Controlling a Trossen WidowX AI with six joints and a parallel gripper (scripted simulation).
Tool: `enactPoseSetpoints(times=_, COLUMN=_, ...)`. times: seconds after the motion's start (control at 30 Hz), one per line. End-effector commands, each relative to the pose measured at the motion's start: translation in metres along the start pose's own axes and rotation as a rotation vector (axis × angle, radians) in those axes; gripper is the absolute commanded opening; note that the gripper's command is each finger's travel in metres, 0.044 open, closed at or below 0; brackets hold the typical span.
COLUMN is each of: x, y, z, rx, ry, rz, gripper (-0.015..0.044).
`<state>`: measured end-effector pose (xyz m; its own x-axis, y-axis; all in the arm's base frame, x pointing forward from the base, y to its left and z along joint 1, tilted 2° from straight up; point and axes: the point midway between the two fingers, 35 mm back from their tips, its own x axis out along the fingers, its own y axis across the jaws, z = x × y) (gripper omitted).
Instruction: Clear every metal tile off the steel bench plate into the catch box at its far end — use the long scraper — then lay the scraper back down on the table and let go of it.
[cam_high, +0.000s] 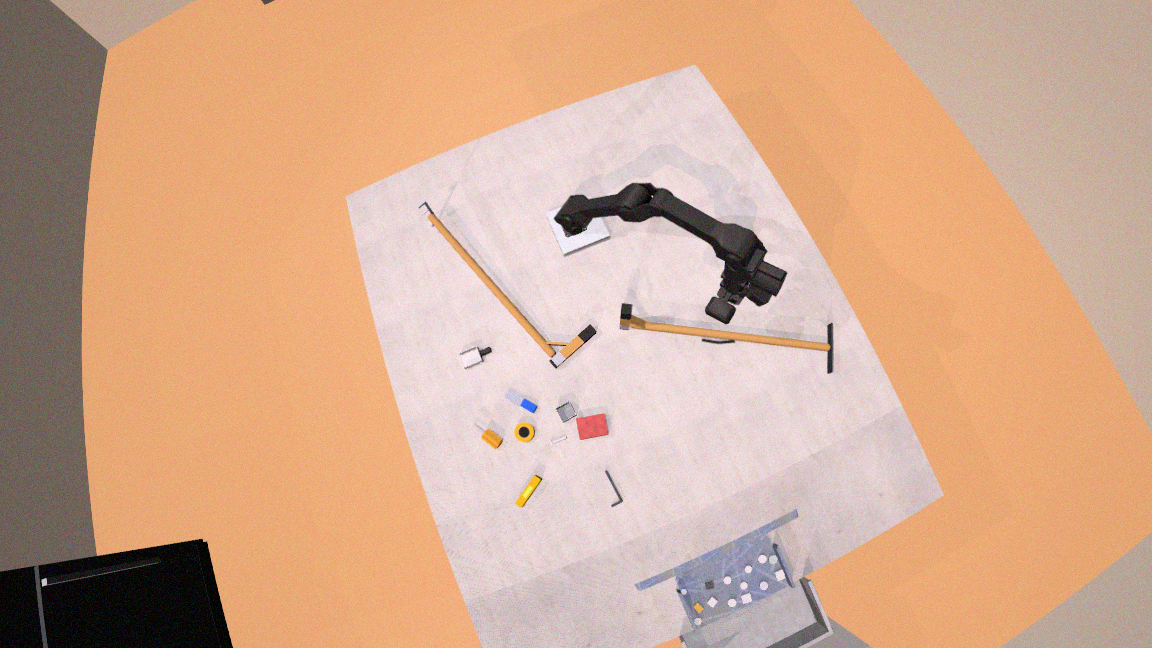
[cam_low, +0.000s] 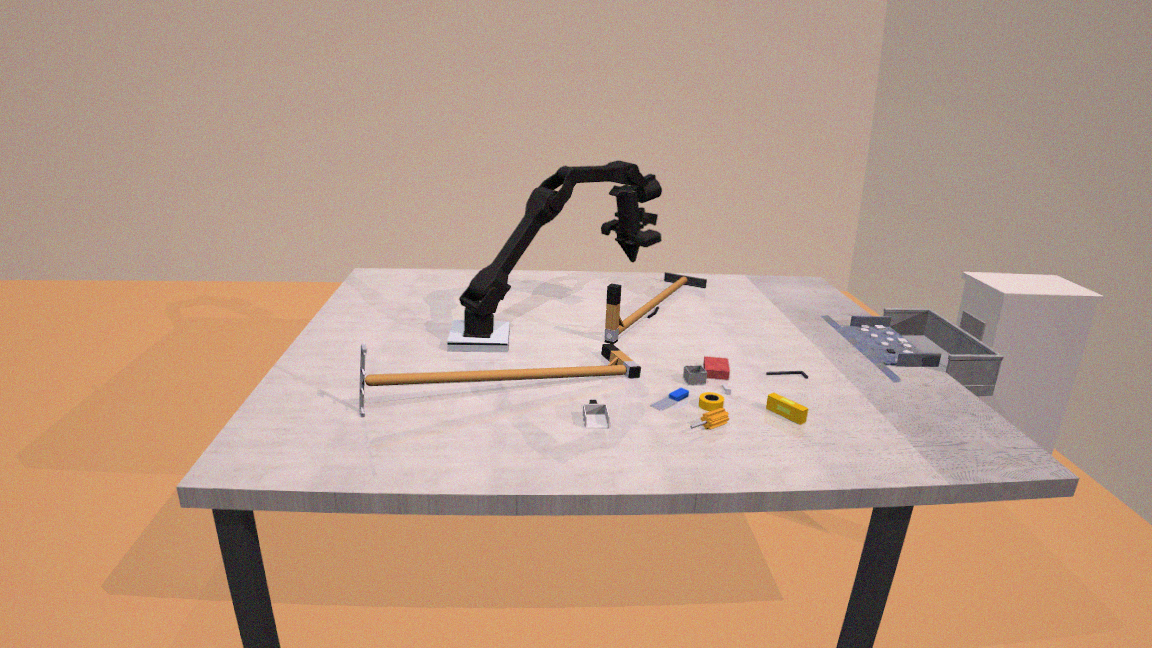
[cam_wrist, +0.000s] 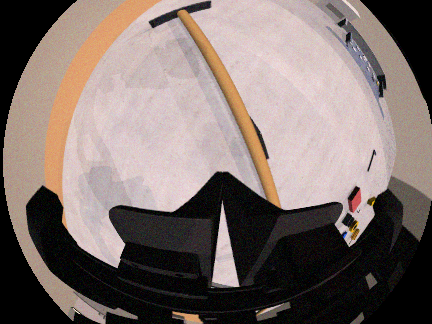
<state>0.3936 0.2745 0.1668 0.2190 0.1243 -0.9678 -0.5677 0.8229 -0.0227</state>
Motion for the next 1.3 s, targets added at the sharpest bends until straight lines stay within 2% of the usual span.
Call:
enactPoseSetpoints(times=0.0, x=0.005, y=-0.001, z=0.000, rx=0.003, ry=-0.003, rz=-0.003, gripper=0.0000)
enactPoseSetpoints(times=1.27, x=0.076, y=-0.001, z=-0.010, rx=0.004, ry=-0.005, rz=-0.004, gripper=0.0000)
